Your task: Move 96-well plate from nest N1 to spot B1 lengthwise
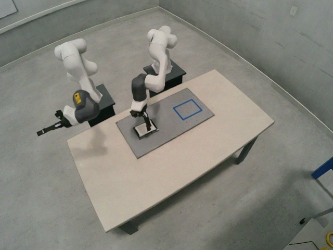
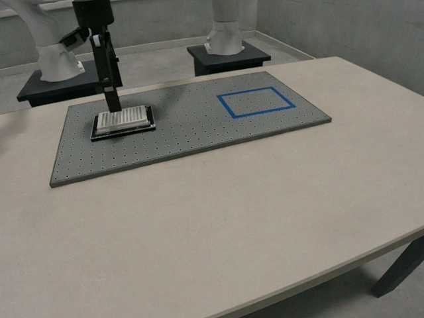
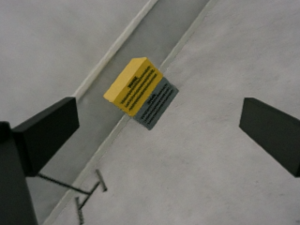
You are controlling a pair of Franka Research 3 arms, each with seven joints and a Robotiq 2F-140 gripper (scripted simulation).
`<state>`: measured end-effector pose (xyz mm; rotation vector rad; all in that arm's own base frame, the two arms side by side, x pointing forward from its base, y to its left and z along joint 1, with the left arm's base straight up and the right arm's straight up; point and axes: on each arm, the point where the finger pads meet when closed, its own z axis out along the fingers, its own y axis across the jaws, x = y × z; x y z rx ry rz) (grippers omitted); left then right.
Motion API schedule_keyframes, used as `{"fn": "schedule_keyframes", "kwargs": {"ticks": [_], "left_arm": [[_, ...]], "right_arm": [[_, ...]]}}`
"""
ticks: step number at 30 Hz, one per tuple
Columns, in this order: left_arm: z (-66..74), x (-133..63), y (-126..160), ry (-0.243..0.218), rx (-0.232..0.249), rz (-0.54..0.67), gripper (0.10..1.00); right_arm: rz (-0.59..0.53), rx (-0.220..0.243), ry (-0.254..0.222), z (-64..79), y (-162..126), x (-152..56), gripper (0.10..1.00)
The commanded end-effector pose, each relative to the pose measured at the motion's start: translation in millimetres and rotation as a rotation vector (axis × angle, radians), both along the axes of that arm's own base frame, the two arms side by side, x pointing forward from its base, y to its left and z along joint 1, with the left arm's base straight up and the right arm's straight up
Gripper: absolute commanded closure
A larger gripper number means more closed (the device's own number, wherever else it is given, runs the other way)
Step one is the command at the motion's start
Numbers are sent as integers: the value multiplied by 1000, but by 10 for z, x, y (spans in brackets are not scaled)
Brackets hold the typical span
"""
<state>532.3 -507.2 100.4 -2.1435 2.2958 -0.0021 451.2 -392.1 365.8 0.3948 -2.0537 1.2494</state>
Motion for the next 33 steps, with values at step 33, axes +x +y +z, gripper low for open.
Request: {"fn": "schedule_keyframes", "kwargs": {"ticks": [33], "left_arm": [[12, -6, -2, 1, 0, 13, 98]], "right_arm": [[-179, 457, 209, -173, -722, -1240, 98]]}}
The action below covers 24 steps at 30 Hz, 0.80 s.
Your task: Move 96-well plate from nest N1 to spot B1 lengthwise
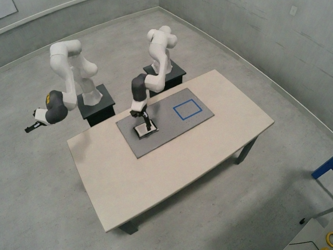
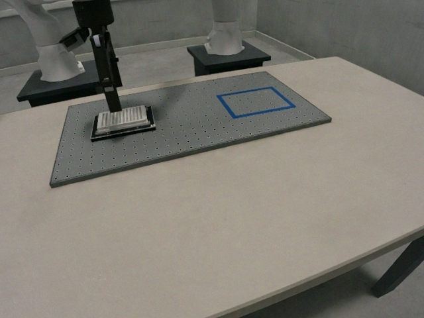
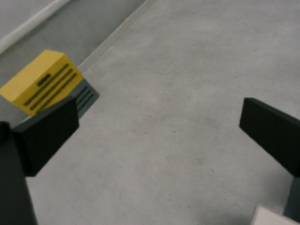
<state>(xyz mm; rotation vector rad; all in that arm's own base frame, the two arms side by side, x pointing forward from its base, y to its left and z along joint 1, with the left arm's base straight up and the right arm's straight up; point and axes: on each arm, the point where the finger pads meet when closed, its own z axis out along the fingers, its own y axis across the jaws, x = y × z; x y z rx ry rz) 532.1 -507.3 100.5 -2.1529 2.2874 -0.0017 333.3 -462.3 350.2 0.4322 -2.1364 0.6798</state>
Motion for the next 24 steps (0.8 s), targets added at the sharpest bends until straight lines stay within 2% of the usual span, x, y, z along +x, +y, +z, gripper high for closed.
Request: {"fn": "schedule_keyframes", "kwargs": {"ticks": [1, 11, 13, 14, 24], "left_arm": [[12, -5, -1, 1, 0, 5, 98], [12, -5, -1, 1, 0, 5, 98], [12, -5, -1, 1, 0, 5, 98], [12, -5, -1, 1, 0, 5, 98], [12, -5, -1, 1, 0, 5, 98]], "right_arm": [[22, 88, 42, -21, -33, -91, 98], [-12, 188, 43, -47, -146, -372, 98], [-12, 188, 43, -47, -146, -372, 98], [-20, 215, 41, -53, -173, -445, 98], [-44, 314, 28, -73, -265, -717, 98]]}}
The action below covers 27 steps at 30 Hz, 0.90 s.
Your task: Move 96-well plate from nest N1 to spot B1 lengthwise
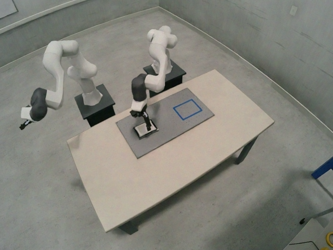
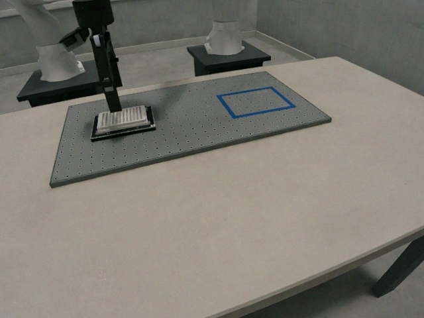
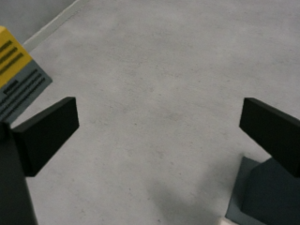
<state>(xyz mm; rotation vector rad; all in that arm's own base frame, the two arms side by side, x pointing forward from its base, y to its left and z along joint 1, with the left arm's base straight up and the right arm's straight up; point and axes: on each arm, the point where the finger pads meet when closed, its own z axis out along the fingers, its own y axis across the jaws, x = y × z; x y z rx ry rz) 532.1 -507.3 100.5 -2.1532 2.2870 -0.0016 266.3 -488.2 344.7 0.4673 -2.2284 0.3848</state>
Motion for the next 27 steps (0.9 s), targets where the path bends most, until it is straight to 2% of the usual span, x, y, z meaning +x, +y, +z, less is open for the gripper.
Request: {"fn": "schedule_keyframes", "kwargs": {"ticks": [1, 4, 6, 7, 10, 21, 23, 24, 27], "left_arm": [[11, -5, -2, 1, 0, 4, 98], [11, -5, -2, 1, 0, 4, 98], [11, -5, -2, 1, 0, 4, 98], [11, -5, -2, 1, 0, 4, 98], [11, -5, -2, 1, 0, 4, 98], [11, -5, -2, 1, 0, 4, 98], [11, -5, -2, 1, 0, 4, 98], [11, -5, -2, 1, 0, 4, 98], [11, -5, -2, 1, 0, 4, 98]], "right_arm": [[37, 91, 17, -19, -15, -74, 98], [31, 120, 11, -23, -40, -154, 98], [31, 120, 11, -23, -40, -154, 98], [26, 146, 4, -26, -60, -223, 98], [20, 177, -6, -29, -85, -308, 98], [7, 274, -44, -32, -157, -578, 98], [7, 274, -44, -32, -157, -578, 98], [5, 297, -56, -31, -173, -642, 98], [4, 325, -71, -29, -193, -723, 98]]}}
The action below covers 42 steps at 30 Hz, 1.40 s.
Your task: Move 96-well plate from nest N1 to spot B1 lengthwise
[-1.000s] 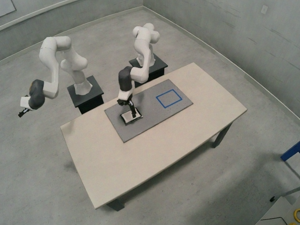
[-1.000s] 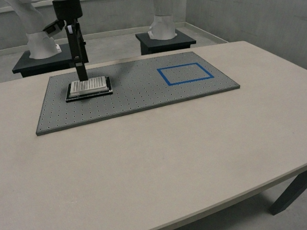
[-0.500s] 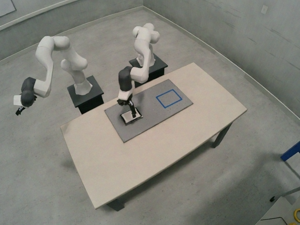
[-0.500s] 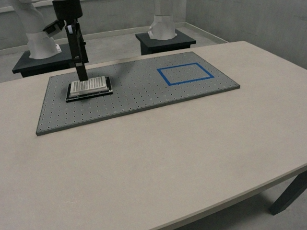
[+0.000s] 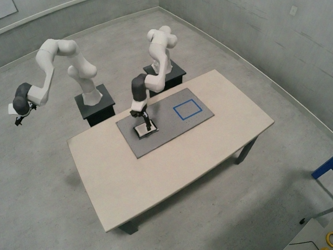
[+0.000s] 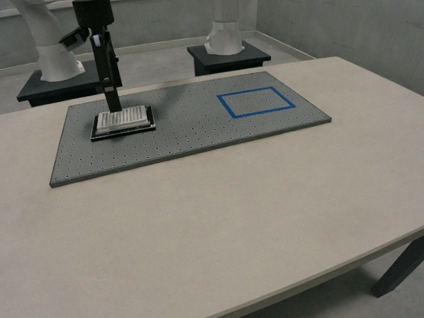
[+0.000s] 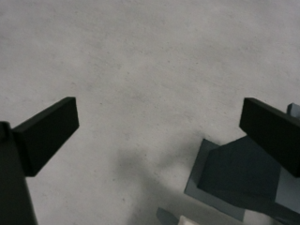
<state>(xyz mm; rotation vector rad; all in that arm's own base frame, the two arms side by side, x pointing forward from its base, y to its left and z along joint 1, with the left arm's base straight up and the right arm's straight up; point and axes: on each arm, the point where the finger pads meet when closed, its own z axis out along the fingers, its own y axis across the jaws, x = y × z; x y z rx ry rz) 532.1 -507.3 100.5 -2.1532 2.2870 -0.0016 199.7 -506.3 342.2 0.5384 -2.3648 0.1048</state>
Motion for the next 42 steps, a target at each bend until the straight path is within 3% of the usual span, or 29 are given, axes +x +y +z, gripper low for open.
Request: {"fn": "schedule_keyframes", "kwargs": {"ticks": [1, 13, 27, 42], "left_arm": [[11, -5, -2, 1, 0, 4, 98], [11, -5, -2, 1, 0, 4, 98], [11, -5, -2, 1, 0, 4, 98], [11, -5, -2, 1, 0, 4, 98]], "right_arm": [[51, 85, -11, -3, -17, -80, 98], [49, 160, -63, 12, -70, -308, 98], [60, 262, -162, 62, -149, -657, 98], [87, 331, -266, 139, -221, -969, 98]]}}
